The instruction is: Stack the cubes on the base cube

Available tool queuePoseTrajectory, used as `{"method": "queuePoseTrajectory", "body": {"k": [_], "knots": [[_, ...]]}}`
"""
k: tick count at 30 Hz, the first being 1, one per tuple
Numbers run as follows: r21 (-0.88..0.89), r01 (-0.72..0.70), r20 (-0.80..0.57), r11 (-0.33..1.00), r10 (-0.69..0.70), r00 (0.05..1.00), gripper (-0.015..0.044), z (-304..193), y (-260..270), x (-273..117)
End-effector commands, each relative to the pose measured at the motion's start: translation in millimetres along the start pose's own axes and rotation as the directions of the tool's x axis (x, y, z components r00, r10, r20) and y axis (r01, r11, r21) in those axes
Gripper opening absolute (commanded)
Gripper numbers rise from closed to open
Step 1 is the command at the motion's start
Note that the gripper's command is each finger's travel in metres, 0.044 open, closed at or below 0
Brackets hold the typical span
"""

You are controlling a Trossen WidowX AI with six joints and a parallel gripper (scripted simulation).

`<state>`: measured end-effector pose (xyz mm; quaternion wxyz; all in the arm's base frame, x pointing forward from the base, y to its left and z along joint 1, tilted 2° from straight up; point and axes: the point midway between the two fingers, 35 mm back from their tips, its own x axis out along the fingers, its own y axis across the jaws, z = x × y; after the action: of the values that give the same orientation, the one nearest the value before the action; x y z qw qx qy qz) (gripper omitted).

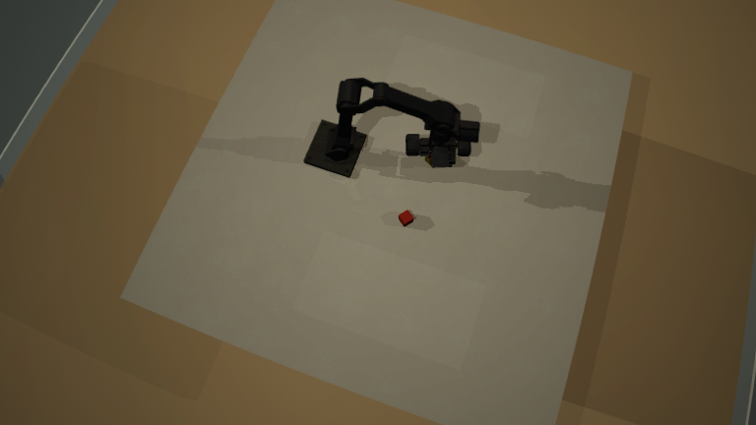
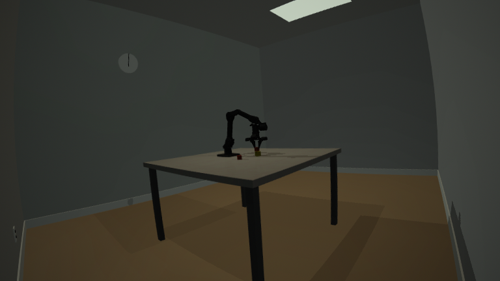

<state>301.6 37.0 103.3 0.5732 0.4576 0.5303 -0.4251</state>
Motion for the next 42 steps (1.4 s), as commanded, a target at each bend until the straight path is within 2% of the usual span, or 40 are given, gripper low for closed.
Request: {"method": "queuePoseTrajectory", "body": {"k": [1,24,28,42], "knots": [[0.005,0.005,0.004,1.0,-0.005,1.0,0.0105,0,-1,2],[0.005,0.005,0.004,1.0,-0.005,1.0,0.0105,0,-1,4],[0.005,0.005,0.004,1.0,-0.005,1.0,0.0205,0,-1,4],[0.0,0.003,0.0,1.0,-0.003,1.0,0.0205,0,-1,-15]]}}
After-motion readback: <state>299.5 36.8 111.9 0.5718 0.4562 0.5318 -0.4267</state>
